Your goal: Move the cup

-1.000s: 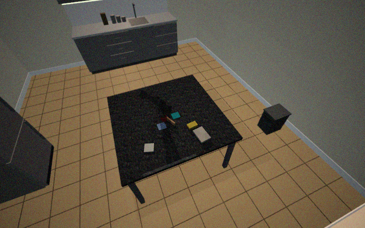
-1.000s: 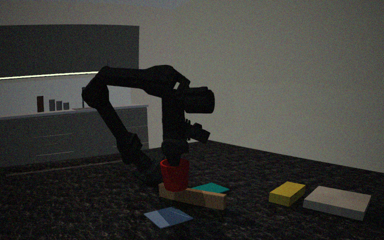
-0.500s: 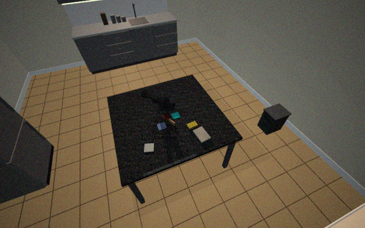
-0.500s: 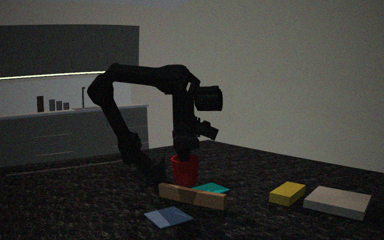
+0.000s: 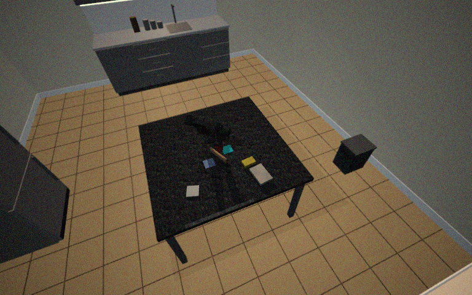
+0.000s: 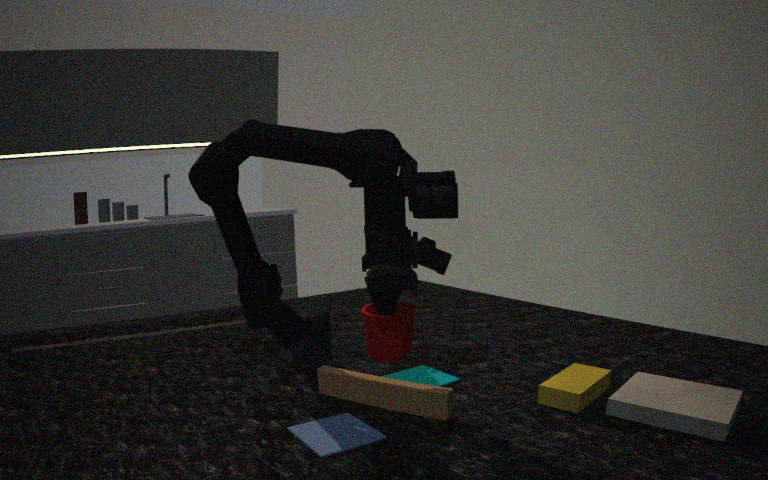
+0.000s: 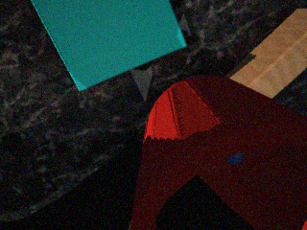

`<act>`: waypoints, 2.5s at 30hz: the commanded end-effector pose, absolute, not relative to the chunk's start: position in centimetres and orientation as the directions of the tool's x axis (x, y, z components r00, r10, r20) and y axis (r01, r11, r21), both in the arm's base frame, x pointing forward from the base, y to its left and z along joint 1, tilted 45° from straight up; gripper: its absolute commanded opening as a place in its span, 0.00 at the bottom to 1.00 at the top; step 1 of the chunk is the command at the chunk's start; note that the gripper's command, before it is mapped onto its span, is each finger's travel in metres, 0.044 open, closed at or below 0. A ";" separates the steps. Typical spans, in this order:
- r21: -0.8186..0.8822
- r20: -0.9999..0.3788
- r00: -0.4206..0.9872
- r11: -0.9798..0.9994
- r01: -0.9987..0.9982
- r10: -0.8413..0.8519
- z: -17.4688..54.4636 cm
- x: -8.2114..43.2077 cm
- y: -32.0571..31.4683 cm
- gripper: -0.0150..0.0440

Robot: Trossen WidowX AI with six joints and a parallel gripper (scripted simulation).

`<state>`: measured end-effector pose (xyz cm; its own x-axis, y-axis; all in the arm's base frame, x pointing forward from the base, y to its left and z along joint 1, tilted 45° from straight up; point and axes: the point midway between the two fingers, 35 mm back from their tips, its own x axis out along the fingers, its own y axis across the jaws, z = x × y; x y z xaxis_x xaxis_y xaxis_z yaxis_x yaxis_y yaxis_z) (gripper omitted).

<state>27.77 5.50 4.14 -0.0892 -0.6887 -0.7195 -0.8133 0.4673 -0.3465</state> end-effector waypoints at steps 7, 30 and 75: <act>-0.343 -0.723 -0.091 0.470 -0.814 -0.685 2.2 26.7 7.8 0.25; -0.341 -0.725 -0.091 0.471 -0.814 -0.683 -1.4 24.6 12.0 0.25; -0.343 -0.724 -0.090 0.470 -0.813 -0.684 -5.6 24.2 8.1 0.25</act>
<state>24.28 8.52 -5.29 -0.0927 -0.6782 -0.7290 -0.8098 0.4774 -0.3411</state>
